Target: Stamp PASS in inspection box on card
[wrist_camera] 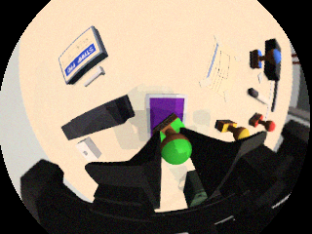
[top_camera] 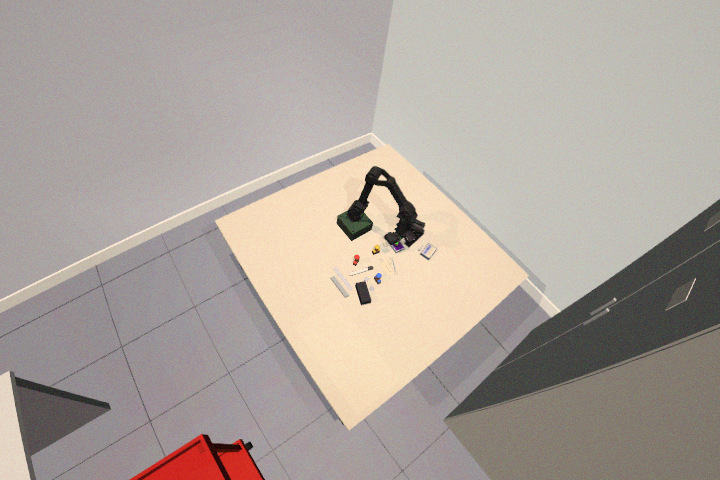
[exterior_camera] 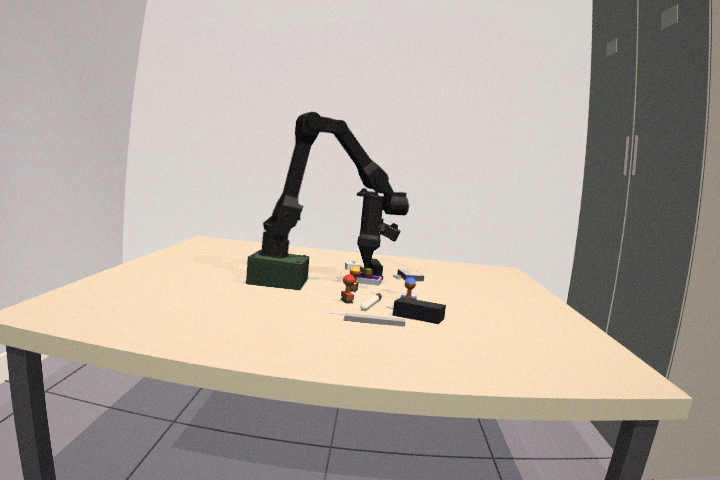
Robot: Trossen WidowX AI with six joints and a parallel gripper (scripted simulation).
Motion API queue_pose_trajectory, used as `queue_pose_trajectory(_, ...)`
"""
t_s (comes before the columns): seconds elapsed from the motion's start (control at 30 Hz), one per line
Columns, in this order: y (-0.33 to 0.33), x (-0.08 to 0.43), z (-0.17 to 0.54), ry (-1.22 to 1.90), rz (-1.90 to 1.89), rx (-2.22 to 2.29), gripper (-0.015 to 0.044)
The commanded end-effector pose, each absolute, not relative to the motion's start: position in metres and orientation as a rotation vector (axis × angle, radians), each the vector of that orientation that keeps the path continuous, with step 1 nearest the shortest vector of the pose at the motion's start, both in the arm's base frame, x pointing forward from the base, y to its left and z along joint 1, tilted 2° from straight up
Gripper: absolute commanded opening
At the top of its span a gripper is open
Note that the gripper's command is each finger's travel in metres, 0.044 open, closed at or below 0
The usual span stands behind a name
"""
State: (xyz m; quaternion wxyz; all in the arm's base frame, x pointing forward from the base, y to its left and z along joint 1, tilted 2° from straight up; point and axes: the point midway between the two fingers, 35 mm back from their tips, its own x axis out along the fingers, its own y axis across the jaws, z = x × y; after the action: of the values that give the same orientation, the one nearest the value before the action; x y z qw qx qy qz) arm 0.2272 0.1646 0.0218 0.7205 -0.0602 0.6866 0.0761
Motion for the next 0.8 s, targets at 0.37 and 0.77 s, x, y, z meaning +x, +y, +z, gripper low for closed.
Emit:
queue_pose_trajectory(0.37, 0.1642, 0.2272, 0.0182, 1.516, 0.165, -0.136, 0.0000)
queue_pose_trajectory(0.77, 0.1642, 0.2273, 0.0164, 1.516, 0.165, -0.136, 0.0000)
